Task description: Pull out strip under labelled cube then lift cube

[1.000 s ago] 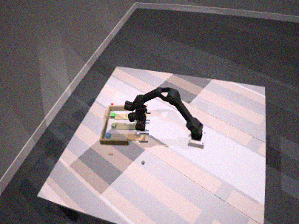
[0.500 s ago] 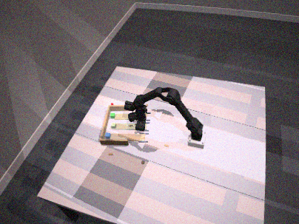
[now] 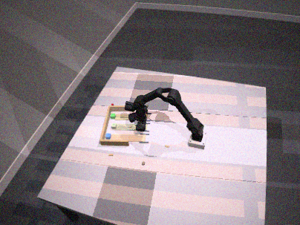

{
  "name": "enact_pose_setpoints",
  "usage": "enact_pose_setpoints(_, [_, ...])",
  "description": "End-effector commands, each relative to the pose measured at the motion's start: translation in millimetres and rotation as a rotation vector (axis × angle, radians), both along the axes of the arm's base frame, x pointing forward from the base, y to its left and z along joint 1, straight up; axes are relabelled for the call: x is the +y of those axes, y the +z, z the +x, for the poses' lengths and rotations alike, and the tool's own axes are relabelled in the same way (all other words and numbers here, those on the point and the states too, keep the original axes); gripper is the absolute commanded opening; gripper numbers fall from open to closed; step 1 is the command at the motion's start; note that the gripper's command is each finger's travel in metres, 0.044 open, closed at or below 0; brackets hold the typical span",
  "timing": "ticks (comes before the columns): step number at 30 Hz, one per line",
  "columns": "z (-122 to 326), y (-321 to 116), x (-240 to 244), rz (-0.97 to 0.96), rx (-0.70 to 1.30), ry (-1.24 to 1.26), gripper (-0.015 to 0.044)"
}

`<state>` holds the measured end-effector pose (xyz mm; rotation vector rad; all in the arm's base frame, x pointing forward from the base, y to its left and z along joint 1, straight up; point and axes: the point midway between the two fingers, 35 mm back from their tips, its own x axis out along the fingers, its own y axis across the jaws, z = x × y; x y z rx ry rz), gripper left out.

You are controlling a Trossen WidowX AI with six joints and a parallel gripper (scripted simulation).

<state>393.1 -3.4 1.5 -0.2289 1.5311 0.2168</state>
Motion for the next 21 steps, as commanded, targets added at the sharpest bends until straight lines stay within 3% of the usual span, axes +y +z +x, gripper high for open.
enact_pose_setpoints(1, [0.7,-1.7,0.3,0.003,-0.002,0.005,0.0])
enact_pose_setpoints(21, [-7.4,-3.3,-2.3,0.002,-0.002,0.005,0.0])
